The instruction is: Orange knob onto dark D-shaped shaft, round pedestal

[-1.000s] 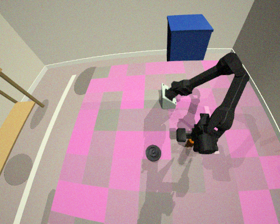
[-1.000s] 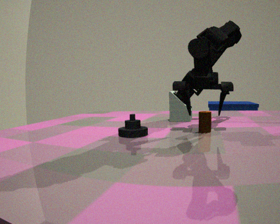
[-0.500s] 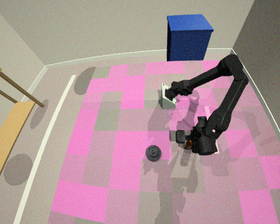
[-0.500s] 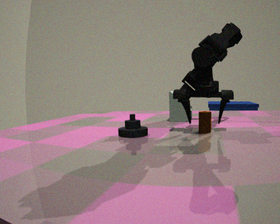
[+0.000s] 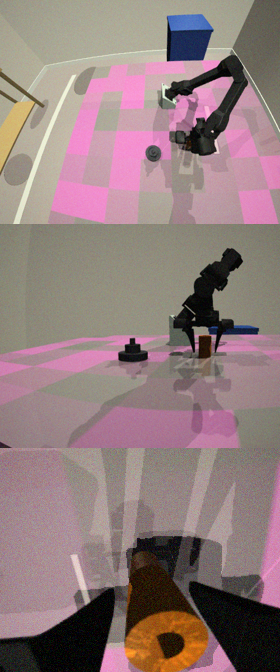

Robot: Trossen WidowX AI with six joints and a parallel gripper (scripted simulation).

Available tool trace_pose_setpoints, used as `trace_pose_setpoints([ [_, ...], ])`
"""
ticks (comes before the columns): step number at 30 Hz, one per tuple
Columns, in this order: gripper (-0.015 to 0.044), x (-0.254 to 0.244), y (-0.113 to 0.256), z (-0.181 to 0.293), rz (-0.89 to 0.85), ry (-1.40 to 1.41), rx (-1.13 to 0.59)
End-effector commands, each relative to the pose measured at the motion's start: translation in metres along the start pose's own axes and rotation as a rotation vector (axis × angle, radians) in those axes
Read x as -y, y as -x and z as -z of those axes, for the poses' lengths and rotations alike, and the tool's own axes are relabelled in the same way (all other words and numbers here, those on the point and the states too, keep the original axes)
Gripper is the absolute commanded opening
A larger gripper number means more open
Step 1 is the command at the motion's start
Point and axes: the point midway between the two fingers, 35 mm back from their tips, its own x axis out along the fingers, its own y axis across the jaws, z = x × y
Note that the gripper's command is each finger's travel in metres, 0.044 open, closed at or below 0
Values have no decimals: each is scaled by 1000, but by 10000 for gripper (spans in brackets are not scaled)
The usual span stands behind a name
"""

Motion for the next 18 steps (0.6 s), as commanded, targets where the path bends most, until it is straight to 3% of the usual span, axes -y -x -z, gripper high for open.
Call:
trace_pose_setpoints([
  [1, 230, -1, -1, 1, -5, -6, -3],
  [3, 177, -1, -1, 1, -5, -6, -3],
  [9, 138, -1, -1, 1, -5, -6, -3],
  [14, 6, 1, 13, -3, 0, -6, -2],
  [18, 0, 2, 36, -7, 7, -7, 0],
])
